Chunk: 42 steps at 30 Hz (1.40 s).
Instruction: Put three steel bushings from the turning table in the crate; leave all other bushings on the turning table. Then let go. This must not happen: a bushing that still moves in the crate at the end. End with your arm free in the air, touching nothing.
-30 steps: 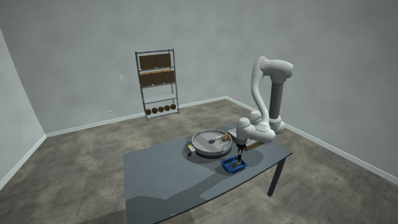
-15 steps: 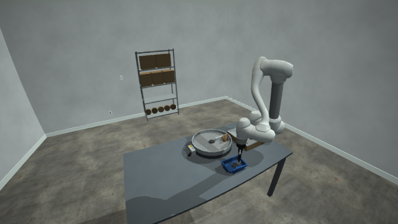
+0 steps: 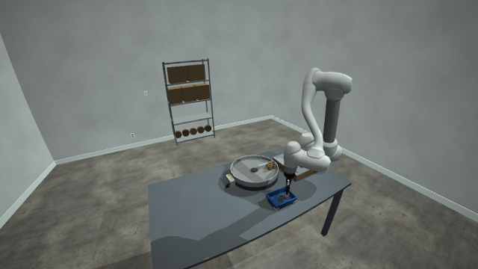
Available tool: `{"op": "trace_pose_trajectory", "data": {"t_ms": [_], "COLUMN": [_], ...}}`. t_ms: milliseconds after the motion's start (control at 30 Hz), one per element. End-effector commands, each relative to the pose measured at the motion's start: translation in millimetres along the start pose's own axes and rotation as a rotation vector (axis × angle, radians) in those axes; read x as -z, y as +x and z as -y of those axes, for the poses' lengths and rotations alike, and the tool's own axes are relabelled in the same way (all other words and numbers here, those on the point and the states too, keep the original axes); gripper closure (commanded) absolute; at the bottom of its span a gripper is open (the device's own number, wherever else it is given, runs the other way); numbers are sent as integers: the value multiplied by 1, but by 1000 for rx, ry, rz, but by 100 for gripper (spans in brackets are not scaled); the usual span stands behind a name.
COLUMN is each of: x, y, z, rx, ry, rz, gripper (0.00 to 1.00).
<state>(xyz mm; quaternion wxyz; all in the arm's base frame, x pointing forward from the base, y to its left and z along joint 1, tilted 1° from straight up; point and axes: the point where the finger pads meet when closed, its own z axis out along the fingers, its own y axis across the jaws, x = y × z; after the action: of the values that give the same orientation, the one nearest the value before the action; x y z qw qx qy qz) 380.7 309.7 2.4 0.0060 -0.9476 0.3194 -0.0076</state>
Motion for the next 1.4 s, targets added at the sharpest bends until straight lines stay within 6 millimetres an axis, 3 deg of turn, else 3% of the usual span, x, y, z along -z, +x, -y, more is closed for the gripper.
{"op": "trace_pose_trajectory", "data": {"t_ms": [0, 1167, 1367], "x": [-3, -3, 5], "y": [1, 1, 1], "z": [0, 0, 0], "rx": [-4, -4, -4], "ry": [1, 1, 1], "rz": [-2, -2, -2], "gripper": [90, 90, 90]}}
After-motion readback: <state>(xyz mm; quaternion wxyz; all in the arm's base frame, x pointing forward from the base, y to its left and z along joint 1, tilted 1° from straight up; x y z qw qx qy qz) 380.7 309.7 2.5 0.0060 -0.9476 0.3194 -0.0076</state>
